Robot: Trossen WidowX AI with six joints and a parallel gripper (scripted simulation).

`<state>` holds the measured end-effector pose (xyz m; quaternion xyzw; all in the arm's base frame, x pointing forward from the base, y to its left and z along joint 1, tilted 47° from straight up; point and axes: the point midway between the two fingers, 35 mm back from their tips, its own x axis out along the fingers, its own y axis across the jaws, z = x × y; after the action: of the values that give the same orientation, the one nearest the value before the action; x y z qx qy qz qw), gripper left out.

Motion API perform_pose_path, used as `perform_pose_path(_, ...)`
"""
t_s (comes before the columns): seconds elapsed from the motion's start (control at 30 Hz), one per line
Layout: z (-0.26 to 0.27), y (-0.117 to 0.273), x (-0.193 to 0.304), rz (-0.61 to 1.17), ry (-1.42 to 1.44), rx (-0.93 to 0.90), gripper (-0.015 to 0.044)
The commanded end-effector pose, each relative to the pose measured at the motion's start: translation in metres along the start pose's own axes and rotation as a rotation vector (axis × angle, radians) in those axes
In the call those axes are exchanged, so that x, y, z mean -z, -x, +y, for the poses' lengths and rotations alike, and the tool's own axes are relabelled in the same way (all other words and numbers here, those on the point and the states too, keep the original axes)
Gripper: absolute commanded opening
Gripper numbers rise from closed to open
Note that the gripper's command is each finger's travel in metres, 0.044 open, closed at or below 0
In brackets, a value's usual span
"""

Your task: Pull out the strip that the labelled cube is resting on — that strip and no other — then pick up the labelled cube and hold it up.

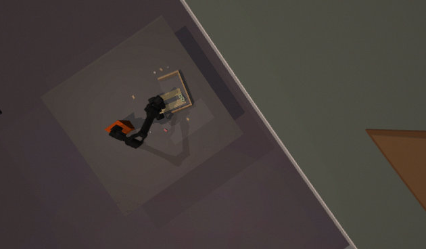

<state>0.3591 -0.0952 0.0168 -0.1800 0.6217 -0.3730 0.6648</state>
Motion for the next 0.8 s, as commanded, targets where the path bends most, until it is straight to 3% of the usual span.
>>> perform_pose_path(0.0,0.000,-0.008,0.000,0.000,0.005,0.002,0.0000)
perform_pose_path(0.77,-0.001,-0.043,0.002,0.000,0.005,0.006,0.0000)
